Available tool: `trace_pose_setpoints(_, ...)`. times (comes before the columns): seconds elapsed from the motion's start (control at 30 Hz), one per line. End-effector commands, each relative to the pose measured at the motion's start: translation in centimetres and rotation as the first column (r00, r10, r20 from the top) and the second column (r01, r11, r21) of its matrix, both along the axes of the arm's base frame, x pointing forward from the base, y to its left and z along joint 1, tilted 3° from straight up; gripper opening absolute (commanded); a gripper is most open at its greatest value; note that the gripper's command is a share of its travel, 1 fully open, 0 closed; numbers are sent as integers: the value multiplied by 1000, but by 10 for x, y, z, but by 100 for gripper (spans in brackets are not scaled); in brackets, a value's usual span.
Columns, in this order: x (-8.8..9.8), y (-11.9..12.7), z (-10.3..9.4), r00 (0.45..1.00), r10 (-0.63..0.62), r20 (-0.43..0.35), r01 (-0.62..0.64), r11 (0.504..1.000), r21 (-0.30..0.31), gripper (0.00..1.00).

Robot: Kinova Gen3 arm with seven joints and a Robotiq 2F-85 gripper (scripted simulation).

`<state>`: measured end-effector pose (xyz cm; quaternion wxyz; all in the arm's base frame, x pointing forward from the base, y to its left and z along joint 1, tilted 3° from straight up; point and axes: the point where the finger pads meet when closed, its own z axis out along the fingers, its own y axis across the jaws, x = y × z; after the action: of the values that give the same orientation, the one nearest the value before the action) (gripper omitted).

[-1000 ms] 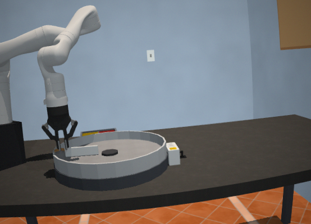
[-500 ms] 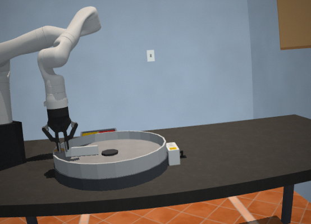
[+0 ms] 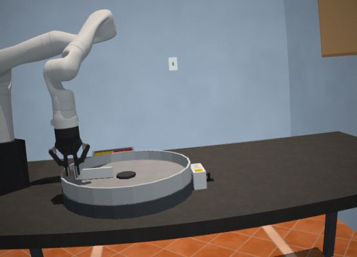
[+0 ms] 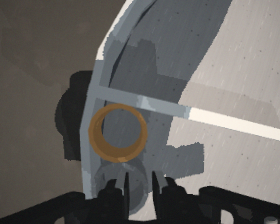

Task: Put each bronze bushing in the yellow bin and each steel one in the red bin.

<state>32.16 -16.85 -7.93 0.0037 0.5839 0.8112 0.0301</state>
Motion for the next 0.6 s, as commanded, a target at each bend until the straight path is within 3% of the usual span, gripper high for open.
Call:
trace_pose_setpoints(0.0, -1, 0, -3, 1000, -1, -2, 1, 1000, 0, 18)
trace_pose_setpoints(0.57, -1, 0, -10, 1000, -1, -2, 1, 1000, 0, 18)
